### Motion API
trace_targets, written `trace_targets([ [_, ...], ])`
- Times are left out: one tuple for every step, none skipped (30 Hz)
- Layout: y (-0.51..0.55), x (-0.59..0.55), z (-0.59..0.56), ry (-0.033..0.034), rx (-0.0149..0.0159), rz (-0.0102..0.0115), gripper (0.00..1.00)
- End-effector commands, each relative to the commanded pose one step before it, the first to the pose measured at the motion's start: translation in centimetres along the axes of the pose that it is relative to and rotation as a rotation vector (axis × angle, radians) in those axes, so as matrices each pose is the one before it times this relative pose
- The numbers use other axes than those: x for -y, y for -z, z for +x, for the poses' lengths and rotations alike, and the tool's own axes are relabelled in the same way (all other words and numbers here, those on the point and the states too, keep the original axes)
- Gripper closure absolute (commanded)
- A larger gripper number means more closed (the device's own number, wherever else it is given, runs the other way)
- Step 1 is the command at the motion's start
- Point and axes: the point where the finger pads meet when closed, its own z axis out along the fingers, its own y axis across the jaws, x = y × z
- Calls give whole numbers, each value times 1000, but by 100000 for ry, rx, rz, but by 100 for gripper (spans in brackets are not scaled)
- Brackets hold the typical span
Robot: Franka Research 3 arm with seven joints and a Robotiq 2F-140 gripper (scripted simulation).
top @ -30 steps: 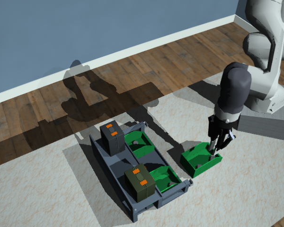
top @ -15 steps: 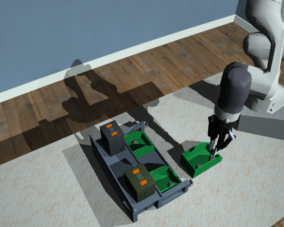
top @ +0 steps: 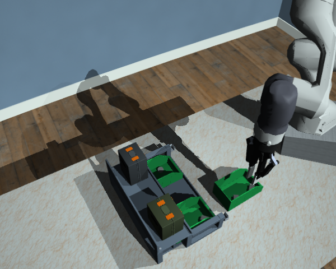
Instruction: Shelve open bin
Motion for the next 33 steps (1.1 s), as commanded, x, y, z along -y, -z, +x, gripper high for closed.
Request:
trace_targets([
  [31,-10,1,-129,293,-24,85],
  [0,0,0,0,0,0,85],
  [-2,0,0,0,0,0,85],
  [-6,0,0,-1,0,0,85],
  [-11,0,0,-2,0,0,85],
  [0,0,0,0,0,0,85],
  [0,0,0,0,0,0,85],
  [-18,0,0,-3,0,0,85],
  [-26,0,0,-4,0,0,85],
  [-35,0,0,-5,0,0,85],
  [-45,0,0,-7,0,1,85],
  [-55,0,0,-8,0,1,85],
  [-66,0,0,-10,0,1,85],
  [-78,0,0,-12,0,1,85],
  [-89,0,0,-14,0,2,85],
  [-101,0,0,-9,0,1,85],
  [-112,0,0,0,0,0,85],
  [-123,0,0,0,0,0,85],
  [-135,0,0,0,0,0,85],
  [-145,0,0,0,0,0,85],
  [-154,0,0,0,0,0,85],
  [-164,0,0,0,0,0,85],
  [0,0,0,0,0,0,85],
  [0,0,0,0,0,0,85],
  [-173,0,0,0,0,0,85],
  [-180,0,0,0,0,0,85],
  [-188,1,0,0,0,1,85],
  [-194,0,0,0,0,-1,85],
  [-199,0,0,0,0,0,85],
  [-204,0,0,0,0,0,85],
  [-207,0,0,0,0,-1,85],
  [-211,1,0,0,1,1,85],
  [-211,-1,-1,0,-1,-1,85],
])
